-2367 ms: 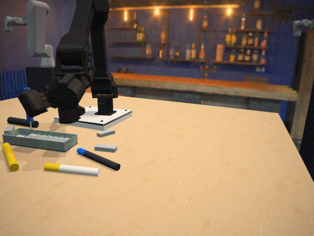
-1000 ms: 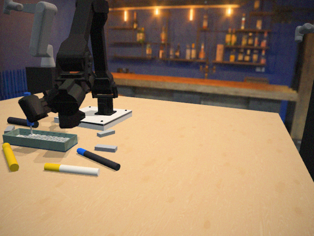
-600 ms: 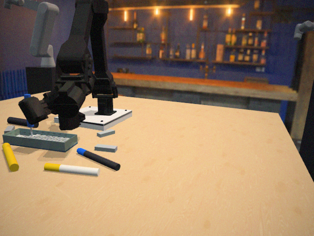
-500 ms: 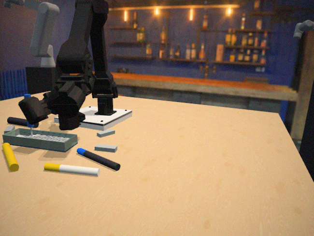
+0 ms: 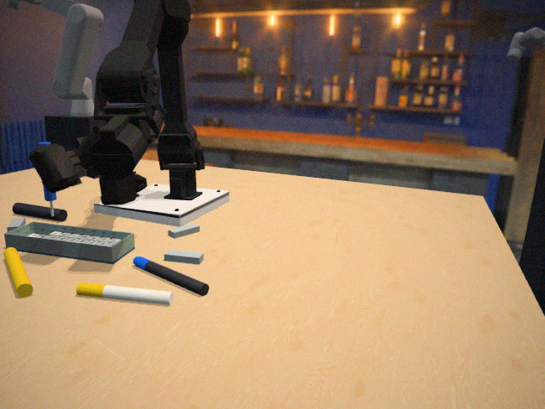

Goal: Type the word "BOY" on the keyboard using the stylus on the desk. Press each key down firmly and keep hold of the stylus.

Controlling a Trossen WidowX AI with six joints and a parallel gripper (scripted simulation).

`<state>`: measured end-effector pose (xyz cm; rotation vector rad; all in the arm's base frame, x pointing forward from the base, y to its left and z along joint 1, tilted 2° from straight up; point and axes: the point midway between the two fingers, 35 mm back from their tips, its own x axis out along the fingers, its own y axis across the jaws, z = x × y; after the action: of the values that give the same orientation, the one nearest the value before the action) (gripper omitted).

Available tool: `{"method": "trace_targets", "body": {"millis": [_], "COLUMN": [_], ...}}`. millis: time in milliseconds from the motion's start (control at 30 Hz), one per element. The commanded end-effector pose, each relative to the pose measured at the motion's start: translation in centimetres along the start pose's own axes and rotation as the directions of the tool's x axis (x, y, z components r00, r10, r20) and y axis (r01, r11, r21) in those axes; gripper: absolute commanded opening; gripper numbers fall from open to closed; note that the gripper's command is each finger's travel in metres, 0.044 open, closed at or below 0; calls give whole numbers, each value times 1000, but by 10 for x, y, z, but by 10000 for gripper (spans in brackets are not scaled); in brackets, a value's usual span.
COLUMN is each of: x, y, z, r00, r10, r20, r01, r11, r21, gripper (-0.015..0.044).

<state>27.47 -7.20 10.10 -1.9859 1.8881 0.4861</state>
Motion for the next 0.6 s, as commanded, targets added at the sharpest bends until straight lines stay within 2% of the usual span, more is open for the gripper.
{"method": "trace_targets", "body": {"millis": [0,200,267,567], "x": [-2,-1,-2,-23], "y": [0,0,-1,-19], "z": [-4,-1,-1,8], "r00": [1000,1000,1000,1000], "r10": [0,-1,-1,0], "r20": [-3,0,1,4], "r01": [0,1,1,0], "r11": [1000,1000,1000,1000], "r21": [0,1,1,0], "gripper": [81,51,0,0]}}
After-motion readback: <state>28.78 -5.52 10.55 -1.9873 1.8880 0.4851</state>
